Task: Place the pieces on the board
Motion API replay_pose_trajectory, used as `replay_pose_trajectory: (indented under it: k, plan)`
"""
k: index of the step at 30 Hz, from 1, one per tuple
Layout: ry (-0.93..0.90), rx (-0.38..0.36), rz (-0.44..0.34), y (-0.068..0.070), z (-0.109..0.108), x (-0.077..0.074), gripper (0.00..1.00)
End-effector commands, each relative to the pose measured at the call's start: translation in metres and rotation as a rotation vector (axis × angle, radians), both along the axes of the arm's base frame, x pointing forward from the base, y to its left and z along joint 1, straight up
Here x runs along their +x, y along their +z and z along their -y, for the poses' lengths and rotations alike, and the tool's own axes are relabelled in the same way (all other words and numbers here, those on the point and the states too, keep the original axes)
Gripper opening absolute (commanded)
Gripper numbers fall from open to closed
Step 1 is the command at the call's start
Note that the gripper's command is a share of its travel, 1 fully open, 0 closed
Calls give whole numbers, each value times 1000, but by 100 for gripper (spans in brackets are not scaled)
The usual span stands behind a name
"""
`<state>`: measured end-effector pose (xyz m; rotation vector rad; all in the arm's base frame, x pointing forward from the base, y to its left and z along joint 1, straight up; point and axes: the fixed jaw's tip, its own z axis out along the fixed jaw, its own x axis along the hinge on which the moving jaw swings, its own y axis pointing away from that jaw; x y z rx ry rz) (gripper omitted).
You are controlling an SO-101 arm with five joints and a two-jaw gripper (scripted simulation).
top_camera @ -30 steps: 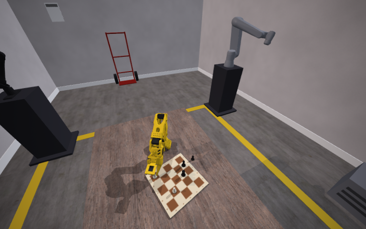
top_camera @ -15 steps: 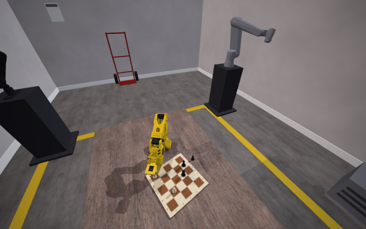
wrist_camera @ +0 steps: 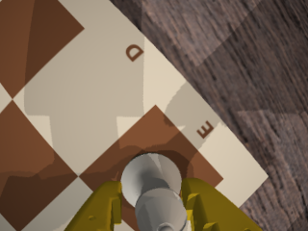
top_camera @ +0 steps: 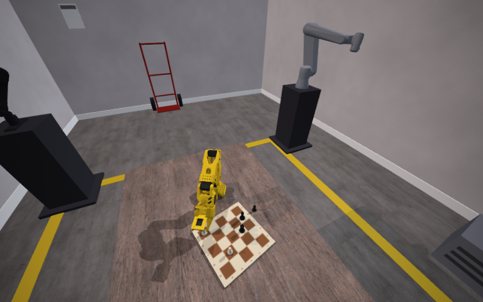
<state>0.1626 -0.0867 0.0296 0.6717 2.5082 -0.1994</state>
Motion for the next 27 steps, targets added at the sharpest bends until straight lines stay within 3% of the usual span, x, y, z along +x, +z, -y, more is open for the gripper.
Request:
replay_pose_trajectory:
  k: [1, 13, 27]
  plan:
    - [-12, 13, -11, -3, -1, -4, 10]
    - [-12, 13, -11, 1, -1, -3, 10]
    - [-12, 13, -10, 19, -2, -4, 10]
